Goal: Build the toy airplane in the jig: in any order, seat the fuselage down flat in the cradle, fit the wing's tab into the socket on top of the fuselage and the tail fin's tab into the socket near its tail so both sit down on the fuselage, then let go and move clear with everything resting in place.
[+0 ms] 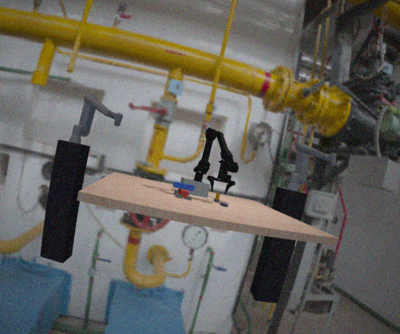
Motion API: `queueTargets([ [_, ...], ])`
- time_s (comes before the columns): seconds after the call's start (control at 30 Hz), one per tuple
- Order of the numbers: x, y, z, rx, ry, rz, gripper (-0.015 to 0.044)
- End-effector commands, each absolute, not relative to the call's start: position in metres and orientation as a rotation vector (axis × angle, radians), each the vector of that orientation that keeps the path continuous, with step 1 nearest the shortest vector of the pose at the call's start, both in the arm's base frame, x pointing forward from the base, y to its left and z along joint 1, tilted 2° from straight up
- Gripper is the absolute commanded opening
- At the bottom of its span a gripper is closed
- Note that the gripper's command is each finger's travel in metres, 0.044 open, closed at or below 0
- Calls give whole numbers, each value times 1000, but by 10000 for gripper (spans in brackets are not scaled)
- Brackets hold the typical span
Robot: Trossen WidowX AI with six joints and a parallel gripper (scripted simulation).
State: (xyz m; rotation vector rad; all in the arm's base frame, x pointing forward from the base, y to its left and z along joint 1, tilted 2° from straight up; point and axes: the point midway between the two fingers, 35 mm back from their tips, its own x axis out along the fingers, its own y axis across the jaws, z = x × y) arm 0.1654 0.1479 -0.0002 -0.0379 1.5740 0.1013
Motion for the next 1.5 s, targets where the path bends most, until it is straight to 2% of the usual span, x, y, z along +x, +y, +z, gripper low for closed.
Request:
queueTargets([
  [0.0, 165, 149, -7, -31, 1577, 100, 440],
  [0.73, 163, 149, -40, -30, 1578, 99, 440],
  [1.2, 163, 149, -40, -30, 1578, 99, 73],
  [1.47, 163, 149, -40, -30, 1578, 99, 19],
])
